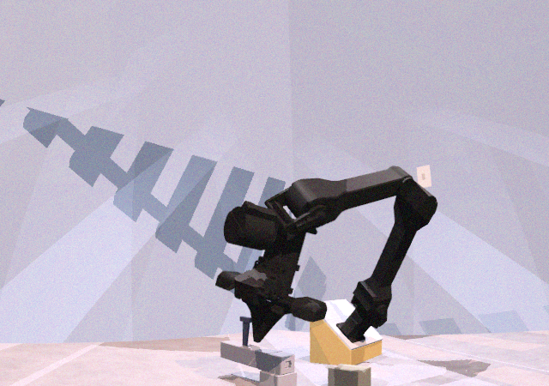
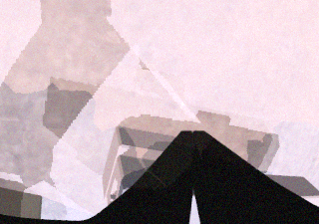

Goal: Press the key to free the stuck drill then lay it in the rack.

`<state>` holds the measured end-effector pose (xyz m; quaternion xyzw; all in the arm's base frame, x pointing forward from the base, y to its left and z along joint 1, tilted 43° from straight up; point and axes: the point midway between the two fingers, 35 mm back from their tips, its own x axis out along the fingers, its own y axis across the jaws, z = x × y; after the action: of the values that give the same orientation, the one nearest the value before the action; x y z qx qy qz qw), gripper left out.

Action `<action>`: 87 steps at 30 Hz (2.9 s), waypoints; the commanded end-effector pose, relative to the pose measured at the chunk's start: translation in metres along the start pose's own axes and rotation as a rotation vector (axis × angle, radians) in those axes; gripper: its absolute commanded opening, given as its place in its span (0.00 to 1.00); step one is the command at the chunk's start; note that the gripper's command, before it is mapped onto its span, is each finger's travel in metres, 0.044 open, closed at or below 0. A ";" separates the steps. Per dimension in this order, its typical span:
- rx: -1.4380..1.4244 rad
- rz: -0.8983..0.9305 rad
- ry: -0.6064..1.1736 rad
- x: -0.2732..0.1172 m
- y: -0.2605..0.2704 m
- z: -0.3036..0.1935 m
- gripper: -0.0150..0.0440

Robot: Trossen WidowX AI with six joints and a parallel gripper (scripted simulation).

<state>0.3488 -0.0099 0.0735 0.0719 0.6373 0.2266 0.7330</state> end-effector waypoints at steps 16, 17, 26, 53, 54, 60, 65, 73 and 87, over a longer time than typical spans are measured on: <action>0.338 0.288 0.056 -0.014 -0.100 -0.100 0.25; 0.339 0.292 0.055 -0.013 -0.100 -0.100 0.25; 0.340 0.306 0.053 -0.003 -0.100 -0.100 0.25; 0.340 0.306 0.053 -0.003 -0.096 -0.106 0.25; 0.340 0.306 0.053 -0.003 -0.095 -0.106 0.25; 0.340 0.306 0.053 -0.003 -0.096 -0.106 0.25; 0.340 0.306 0.053 0.000 -0.097 -0.104 0.25; 0.340 0.306 0.053 0.003 -0.098 -0.103 0.25; 0.340 0.306 0.053 0.008 -0.097 -0.102 0.25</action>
<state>0.2767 -0.1179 0.0184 0.2801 0.6602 0.2217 0.6607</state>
